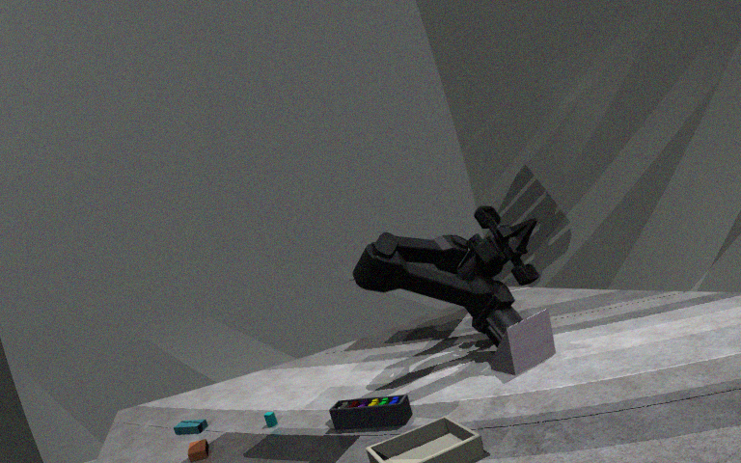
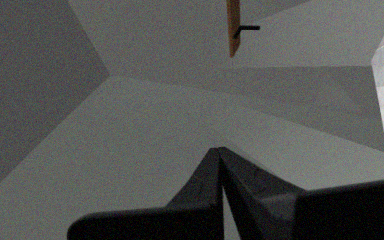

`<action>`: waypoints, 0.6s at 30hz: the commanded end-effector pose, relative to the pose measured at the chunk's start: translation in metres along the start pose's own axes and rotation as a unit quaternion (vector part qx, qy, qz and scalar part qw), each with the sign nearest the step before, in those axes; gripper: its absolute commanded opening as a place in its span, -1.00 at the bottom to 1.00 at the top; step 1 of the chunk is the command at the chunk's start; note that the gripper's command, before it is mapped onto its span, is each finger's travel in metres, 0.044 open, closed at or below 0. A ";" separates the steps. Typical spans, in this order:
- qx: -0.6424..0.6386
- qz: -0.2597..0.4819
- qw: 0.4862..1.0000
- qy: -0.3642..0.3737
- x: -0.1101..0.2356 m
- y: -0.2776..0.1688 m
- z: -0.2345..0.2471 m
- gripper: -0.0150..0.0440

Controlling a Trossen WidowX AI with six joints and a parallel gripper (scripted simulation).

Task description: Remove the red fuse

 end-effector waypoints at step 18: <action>0.376 0.367 0.850 0.019 0.102 -0.115 0.005 -0.25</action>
Point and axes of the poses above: the point midway between the two fingers, 35 mm back from their tips, its own x axis back along the fingers, its own z axis across the jaws, y = z × x, the point moved 1 cm from there along x, back along the fingers, and after that the axes turned 10 degrees about x, right-handed, at the moved point
